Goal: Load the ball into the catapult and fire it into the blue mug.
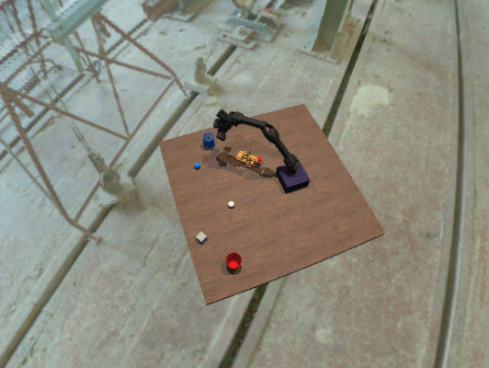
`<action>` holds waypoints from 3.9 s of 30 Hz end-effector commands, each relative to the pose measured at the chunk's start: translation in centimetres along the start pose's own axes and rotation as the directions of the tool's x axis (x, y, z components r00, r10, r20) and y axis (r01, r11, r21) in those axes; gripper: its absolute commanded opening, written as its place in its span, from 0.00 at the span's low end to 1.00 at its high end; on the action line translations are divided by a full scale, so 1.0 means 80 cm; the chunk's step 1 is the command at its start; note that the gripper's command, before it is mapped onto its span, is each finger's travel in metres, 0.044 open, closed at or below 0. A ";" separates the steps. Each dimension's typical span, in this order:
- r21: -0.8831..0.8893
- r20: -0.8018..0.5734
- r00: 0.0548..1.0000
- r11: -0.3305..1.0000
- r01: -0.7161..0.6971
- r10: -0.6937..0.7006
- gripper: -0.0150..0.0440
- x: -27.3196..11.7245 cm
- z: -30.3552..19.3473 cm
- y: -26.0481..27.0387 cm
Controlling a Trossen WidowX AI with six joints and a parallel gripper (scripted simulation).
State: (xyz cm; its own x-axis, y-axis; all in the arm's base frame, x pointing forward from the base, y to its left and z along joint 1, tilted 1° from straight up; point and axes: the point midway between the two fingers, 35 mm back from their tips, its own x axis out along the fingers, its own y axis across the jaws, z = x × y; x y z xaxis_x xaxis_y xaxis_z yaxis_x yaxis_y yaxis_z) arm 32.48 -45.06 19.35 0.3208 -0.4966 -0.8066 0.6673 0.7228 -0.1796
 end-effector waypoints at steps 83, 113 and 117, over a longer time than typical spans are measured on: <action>-0.787 -0.591 0.588 0.233 -0.572 -0.552 0.25 -0.056 -0.366 0.179; -0.786 -0.591 0.588 0.233 -0.572 -0.552 0.25 -0.008 -0.404 0.191; -0.786 -0.591 0.587 0.233 -0.572 -0.552 0.25 -0.003 -0.410 0.193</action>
State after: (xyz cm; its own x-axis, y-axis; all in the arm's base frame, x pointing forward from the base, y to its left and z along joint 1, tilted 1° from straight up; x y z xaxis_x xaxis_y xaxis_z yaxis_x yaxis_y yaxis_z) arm 20.94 -18.22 -1.07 -0.5709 -0.4105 -0.7110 -0.5588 0.8288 -0.0298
